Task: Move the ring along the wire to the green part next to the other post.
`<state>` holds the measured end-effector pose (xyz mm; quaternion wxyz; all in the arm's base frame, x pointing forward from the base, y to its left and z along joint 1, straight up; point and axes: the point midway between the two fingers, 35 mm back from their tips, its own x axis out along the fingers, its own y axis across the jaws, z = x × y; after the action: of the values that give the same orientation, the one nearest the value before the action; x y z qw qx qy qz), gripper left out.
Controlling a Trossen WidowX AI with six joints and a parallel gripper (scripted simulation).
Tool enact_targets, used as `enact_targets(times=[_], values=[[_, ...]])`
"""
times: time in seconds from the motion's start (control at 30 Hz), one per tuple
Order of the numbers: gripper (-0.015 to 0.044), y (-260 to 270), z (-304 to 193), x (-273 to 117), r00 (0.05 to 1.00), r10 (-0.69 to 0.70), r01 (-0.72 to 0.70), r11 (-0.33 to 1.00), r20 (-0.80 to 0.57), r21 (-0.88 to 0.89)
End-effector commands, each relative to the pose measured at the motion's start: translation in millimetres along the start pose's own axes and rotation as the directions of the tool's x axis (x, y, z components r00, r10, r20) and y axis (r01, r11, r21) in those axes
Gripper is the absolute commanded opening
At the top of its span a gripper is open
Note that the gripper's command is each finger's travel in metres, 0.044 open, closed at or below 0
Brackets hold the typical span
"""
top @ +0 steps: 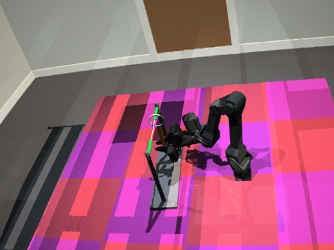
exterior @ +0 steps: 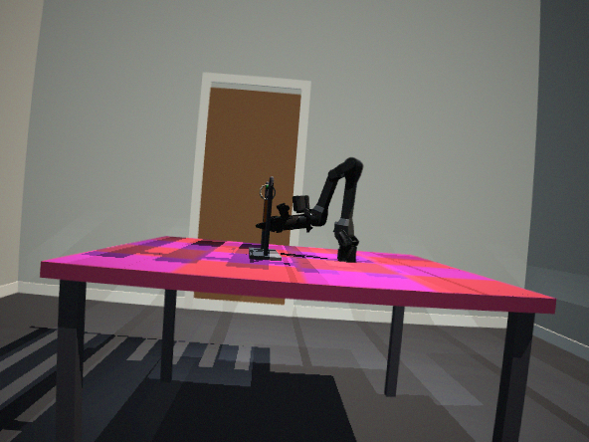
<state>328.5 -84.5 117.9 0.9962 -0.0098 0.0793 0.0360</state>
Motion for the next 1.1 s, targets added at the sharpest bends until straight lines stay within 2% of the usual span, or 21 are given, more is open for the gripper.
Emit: enact_targets(times=[0.0, 0.33, 0.73, 1.07], values=[[0.016, -0.9, 0.1, 1.1, 1.0, -0.004, 0.004, 1.0, 0.001, 0.005], [0.016, -0.9, 0.1, 1.1, 1.0, -0.004, 0.004, 1.0, 0.001, 0.005], [-0.015, -0.1, -0.3, 0.9, 1.0, 0.0, 0.0, 1.0, -0.001, 0.001], [-0.015, -0.1, -0.3, 0.9, 1.0, 0.0, 0.0, 1.0, -0.001, 0.001]])
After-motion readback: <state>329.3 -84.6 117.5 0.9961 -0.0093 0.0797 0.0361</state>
